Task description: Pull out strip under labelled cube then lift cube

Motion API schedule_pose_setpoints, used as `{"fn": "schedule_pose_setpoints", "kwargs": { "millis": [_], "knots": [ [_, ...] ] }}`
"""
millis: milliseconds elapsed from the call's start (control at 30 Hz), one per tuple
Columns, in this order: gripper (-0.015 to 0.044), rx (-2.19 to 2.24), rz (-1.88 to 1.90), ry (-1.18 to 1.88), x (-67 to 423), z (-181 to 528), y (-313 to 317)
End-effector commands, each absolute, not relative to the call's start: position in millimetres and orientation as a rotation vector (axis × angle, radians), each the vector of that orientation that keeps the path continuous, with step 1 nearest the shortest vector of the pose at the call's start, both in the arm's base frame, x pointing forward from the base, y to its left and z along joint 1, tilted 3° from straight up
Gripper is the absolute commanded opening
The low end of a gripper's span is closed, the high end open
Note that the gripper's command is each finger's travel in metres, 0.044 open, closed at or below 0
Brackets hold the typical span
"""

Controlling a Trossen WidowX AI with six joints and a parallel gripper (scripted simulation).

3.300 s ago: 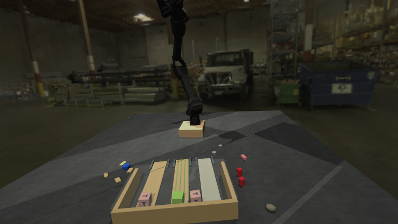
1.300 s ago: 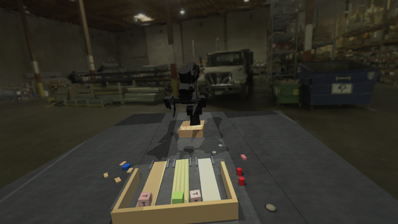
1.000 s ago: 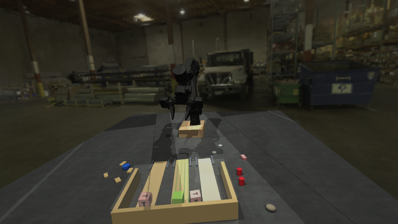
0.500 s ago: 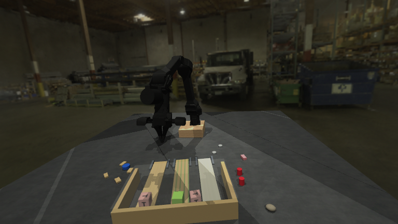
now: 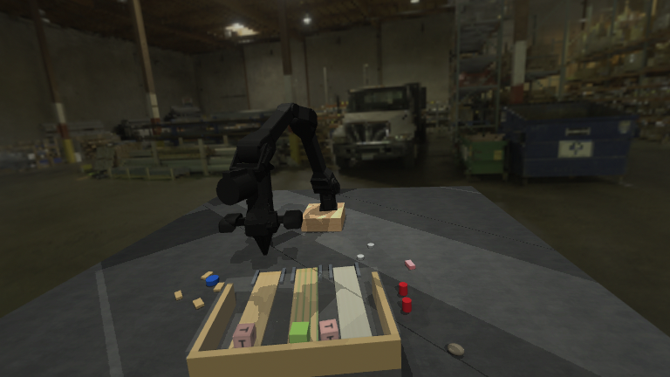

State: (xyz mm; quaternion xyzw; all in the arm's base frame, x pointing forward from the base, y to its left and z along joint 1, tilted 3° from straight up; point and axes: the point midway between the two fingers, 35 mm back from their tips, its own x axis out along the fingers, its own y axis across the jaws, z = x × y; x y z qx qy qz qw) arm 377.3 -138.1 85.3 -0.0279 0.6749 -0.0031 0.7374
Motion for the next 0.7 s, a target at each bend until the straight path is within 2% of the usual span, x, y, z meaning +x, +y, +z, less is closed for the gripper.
{"fn": "schedule_pose_setpoints", "kwargs": {
  "millis": [0,667],
  "knots": [
    [0.0,-0.059,0.006,1.492,376.9,75.2,-137.8],
    [0.0,-0.06,0.006,1.492,377.5,42.1,-139.9]
  ]
}}
